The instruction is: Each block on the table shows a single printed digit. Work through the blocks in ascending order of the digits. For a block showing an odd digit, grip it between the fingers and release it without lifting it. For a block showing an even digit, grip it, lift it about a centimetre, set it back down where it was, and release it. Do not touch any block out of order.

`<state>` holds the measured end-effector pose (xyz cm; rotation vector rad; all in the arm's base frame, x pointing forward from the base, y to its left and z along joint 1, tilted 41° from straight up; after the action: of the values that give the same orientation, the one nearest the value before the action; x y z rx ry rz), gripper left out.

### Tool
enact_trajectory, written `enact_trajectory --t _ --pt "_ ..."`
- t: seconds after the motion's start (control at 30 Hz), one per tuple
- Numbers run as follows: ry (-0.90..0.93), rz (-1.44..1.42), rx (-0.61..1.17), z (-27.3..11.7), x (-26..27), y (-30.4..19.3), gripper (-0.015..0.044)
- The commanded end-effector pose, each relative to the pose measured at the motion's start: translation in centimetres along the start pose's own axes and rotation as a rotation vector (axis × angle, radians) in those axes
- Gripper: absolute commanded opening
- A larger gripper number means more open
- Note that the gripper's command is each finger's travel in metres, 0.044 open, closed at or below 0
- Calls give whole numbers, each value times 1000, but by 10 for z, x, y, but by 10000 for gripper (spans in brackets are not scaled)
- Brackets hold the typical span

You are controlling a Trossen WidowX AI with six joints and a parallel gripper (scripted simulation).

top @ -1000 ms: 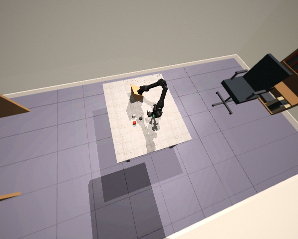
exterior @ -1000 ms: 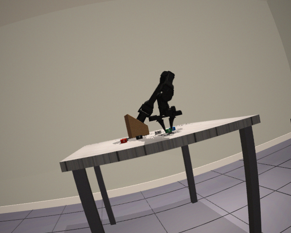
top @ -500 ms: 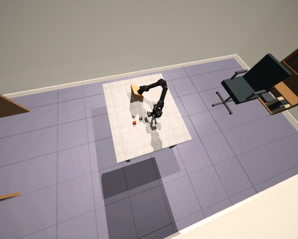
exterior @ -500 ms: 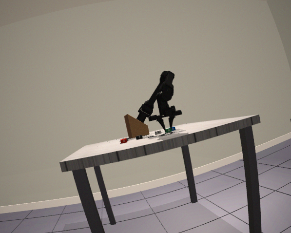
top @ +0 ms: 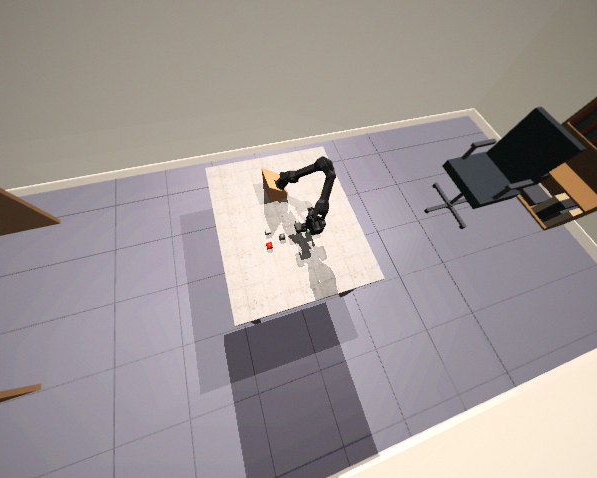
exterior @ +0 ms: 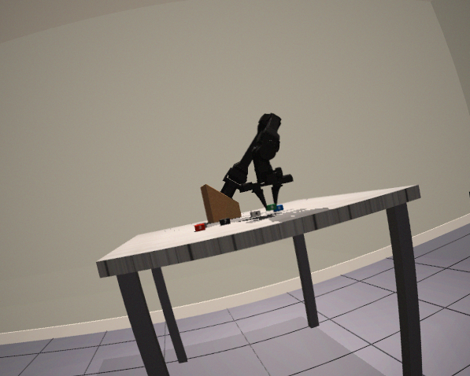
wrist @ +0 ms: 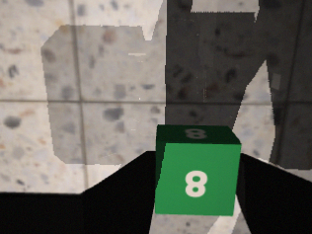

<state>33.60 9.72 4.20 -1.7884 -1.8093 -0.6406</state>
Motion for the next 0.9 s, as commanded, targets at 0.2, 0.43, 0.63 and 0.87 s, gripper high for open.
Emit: enact_trajectory --t 0.2,0.43,0.63,0.87 --pt "5 -5 -1 1 1 0 120" --pt "6 -5 -1 13 1 0 120" --pt "6 -5 -1 14 2 0 120" --pt "6 -5 -1 14 2 0 172"
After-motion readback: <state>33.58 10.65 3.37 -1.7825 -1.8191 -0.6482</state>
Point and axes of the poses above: the point midway between the two fingers, 35 mm back from their tips, its own z axis out along the fingers, its own x axis across the jaws, y = z × x, the point moved 2 cm from there along -z, back along the fingers
